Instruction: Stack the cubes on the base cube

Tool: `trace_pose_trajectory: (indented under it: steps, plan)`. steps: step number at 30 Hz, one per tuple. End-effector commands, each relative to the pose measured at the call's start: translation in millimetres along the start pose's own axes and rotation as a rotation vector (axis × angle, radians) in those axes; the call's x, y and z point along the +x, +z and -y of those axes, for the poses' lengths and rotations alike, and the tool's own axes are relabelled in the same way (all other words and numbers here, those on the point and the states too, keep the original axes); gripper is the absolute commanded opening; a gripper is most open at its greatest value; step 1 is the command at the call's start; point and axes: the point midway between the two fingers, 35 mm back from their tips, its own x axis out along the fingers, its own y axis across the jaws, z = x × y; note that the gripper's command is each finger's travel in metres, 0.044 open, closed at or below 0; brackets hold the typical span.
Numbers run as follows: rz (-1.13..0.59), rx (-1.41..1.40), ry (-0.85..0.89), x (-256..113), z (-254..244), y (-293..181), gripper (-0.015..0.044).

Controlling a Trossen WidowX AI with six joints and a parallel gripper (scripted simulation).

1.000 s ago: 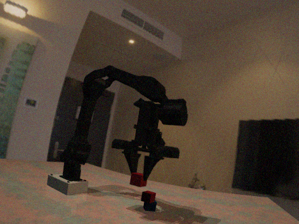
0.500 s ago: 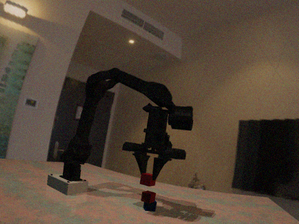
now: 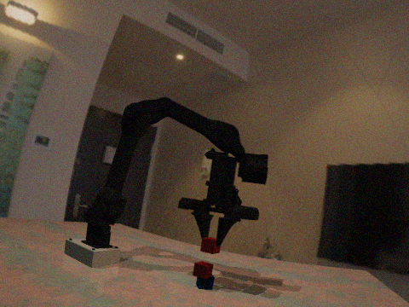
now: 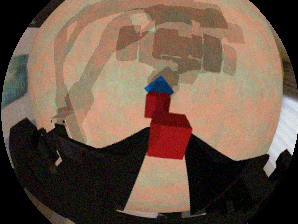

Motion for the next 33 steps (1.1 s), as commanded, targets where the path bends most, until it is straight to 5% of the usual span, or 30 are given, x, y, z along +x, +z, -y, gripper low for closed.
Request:
trace_pose_trajectory:
  steps: [1,33]
  plan:
    - [0.003,0.007,0.007,2.2,-3.3,14.8,0.0105]
    - [0.003,0.023,0.012,34.9,-16.2,47.1,0.0105]
